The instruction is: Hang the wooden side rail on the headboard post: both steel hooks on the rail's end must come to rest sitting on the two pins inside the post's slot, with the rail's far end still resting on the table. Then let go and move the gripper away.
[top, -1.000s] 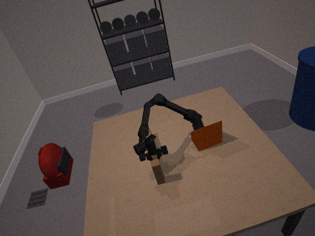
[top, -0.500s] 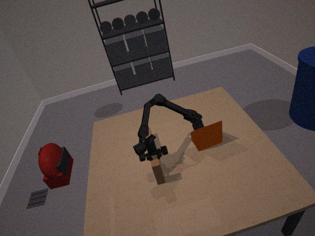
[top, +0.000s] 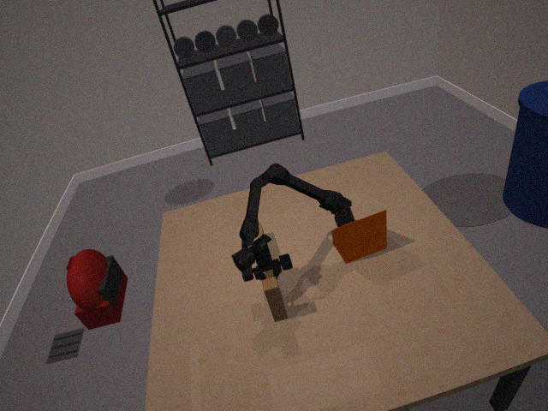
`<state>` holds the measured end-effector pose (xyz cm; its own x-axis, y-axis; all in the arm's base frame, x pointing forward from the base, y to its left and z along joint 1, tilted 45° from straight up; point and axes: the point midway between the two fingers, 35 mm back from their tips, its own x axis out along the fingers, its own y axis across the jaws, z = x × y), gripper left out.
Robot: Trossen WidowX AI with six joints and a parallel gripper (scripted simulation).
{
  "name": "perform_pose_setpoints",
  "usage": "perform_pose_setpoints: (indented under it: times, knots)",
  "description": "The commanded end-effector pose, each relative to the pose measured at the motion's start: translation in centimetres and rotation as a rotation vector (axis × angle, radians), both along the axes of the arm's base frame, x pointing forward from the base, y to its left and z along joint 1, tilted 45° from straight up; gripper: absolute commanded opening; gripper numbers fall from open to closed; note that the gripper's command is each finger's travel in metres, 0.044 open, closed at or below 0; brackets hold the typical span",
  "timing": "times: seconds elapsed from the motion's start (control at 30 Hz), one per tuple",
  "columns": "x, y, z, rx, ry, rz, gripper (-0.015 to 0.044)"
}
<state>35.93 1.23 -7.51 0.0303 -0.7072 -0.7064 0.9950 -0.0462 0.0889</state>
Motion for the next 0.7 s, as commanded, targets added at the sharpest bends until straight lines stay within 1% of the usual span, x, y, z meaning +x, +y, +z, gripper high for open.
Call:
perform_pose_setpoints:
  times: [0.0,0.67]
  knots:
    - [0.02,0.67,-0.05,0.004,-0.004,0.013,0.0000]
    - [0.04,0.84,-0.15,0.004,-0.005,0.013,0.0000]
